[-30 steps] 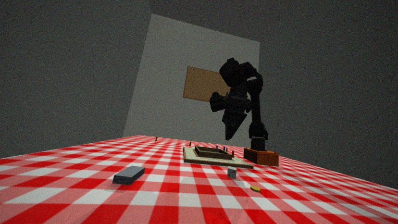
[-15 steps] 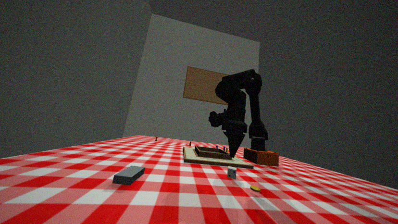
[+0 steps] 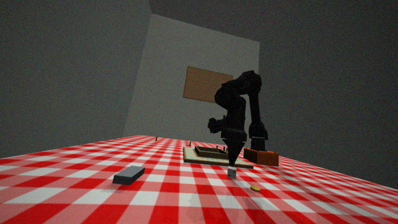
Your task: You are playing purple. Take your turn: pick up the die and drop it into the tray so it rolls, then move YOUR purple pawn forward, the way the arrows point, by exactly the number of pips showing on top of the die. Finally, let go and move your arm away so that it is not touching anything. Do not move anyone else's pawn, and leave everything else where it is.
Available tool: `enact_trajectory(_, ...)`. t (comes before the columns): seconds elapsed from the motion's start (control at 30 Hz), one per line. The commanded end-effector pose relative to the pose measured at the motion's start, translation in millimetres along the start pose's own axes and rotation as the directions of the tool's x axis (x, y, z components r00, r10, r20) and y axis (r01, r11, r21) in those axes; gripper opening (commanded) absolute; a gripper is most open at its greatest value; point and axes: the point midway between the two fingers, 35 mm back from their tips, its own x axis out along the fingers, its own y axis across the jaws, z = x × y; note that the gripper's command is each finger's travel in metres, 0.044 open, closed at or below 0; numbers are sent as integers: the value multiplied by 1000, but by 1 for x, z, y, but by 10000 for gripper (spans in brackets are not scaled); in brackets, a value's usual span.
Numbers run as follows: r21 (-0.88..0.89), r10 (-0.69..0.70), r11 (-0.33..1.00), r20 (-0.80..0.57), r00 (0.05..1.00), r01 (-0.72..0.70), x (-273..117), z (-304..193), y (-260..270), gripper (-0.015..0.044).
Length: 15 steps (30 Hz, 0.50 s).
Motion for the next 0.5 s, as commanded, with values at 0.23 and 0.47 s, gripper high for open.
enact_trajectory(0.23, 5, -12, 1000, -10, 1000, 12, 22, -2, -2, 275)
enact_trajectory(0.47, 5, -12, 1000, -10, 1000, 12, 31, -2, -3, 275)
